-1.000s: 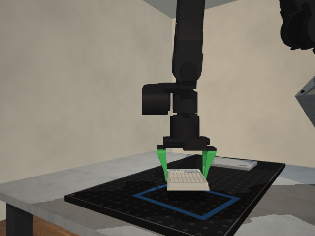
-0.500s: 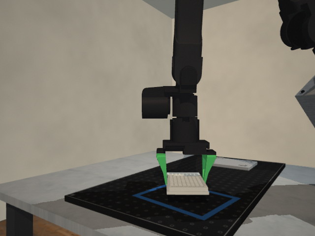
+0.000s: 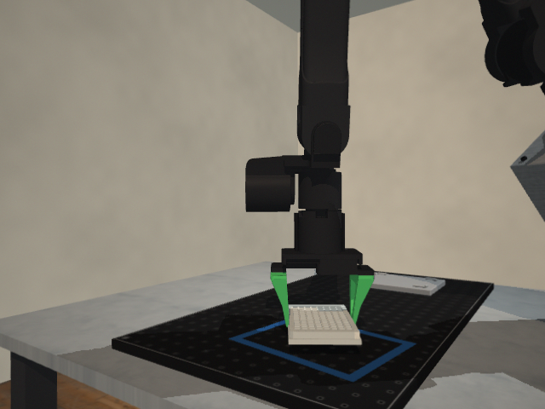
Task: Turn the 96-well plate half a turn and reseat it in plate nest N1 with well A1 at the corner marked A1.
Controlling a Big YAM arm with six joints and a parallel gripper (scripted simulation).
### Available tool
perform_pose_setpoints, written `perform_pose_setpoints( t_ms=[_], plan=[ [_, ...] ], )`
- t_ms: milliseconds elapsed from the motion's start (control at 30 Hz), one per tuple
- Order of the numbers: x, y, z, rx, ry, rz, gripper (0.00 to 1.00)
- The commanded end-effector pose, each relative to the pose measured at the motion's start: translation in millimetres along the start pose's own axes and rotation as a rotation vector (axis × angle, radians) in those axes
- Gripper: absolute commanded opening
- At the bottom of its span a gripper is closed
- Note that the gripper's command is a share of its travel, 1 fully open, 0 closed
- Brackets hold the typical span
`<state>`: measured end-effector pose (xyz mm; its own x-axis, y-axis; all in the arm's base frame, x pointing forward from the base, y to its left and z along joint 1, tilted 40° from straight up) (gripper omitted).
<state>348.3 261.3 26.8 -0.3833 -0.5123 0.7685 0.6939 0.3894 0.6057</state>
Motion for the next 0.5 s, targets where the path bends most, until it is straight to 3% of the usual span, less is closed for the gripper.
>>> perform_pose_setpoints(
  t_ms=[0,467],
  plan=[
    [-5.3,1.7,2.3,-0.002,0.001,-0.005,0.00],
    [-13.4,0.9,3.2,-0.001,0.002,-0.004,0.00]
  ],
)
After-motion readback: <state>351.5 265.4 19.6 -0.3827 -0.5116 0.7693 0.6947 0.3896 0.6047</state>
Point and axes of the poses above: the point where the finger pads meet when closed, its own x axis back along the fingers, its own y axis across the jaws, z = x × y, the point moved 1 cm from there along x, back along the fingers, and after that the axes turned 1 degree about x, right-handed, at the moved point
